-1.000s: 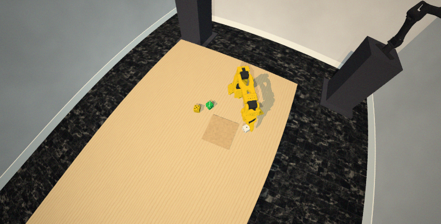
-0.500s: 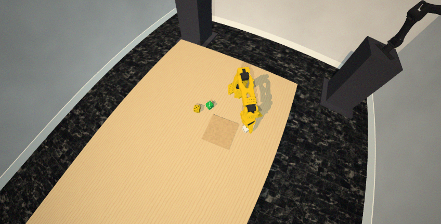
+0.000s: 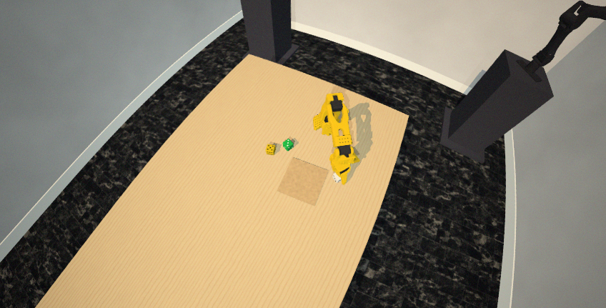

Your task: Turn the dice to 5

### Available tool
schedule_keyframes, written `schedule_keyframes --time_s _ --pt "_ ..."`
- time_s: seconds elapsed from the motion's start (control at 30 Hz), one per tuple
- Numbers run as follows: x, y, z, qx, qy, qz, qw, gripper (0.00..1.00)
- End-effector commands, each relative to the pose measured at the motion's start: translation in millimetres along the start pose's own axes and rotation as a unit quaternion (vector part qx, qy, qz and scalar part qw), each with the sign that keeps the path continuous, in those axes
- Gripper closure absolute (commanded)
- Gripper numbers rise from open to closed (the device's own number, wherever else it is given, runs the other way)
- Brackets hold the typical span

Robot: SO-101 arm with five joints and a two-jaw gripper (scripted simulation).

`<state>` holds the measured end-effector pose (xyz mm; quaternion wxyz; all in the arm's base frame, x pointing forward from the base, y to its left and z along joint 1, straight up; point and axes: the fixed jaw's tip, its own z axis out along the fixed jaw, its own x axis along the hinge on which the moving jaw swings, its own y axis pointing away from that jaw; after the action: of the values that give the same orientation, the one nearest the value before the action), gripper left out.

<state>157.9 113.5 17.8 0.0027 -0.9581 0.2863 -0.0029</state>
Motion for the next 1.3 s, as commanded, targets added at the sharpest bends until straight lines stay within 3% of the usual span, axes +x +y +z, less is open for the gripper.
schedule_keyframes --time_s 0.0,0.67,1.27 --pt "-0.4 -3.2 -1.4 0.01 0.003 -0.008 1.0 0.65" --pt "-0.4 -5.5 -1.5 0.01 0.003 -0.008 1.0 0.69" --pt "-0.6 -12.2 -1.5 0.01 0.003 -0.008 1.0 0.81"
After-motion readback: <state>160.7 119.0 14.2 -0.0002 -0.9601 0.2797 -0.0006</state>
